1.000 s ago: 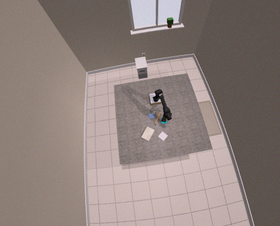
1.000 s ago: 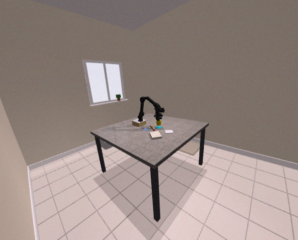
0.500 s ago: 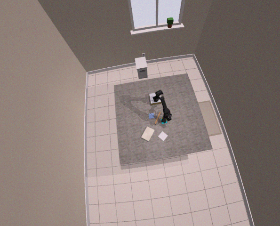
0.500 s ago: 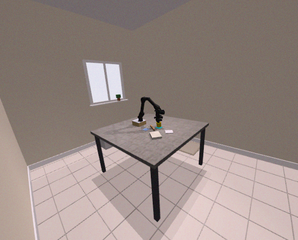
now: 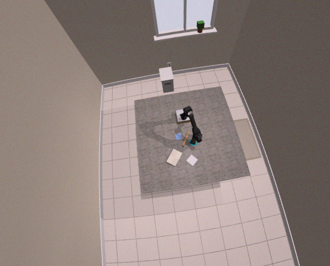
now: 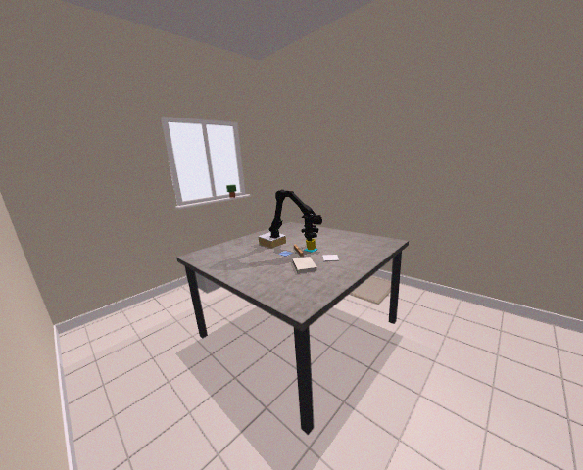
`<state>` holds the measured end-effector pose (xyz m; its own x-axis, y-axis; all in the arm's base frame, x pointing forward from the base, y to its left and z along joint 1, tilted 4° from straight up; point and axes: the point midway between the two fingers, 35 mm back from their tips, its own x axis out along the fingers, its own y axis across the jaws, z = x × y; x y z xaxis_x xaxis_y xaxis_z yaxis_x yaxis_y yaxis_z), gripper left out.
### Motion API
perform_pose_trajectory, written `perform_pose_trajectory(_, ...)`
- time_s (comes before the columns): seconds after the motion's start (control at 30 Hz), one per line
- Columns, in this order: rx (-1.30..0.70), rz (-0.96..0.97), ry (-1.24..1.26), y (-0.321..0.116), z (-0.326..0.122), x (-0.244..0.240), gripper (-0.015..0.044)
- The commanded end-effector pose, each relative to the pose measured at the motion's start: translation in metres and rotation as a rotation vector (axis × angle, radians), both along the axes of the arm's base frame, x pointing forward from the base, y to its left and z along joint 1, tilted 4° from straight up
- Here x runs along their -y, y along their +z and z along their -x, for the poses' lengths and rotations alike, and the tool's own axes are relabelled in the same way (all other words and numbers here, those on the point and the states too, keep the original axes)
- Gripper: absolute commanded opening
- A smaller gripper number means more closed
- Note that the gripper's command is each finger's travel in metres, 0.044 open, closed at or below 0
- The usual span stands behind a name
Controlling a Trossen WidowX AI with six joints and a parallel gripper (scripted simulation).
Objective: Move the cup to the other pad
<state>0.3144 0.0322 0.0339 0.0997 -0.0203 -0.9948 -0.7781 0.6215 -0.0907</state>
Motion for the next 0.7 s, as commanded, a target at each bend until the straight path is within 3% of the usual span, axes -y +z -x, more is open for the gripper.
perform_pose_trajectory(0.0, 0.001, 0.0, 0.0, 0.0, 0.0, 0.0, 0.0)
perform_pose_trajectory(0.03, 0.001, 0.0, 0.0, 0.0, 0.0, 0.0, 0.0)
perform_pose_trajectory(0.23, 0.001, 0.0, 0.0, 0.0, 0.0, 0.0, 0.0147)
perform_pose_trajectory(0.67, -0.001, 0.001, -0.001, 0.012, 0.0, 0.0, 0.0147)
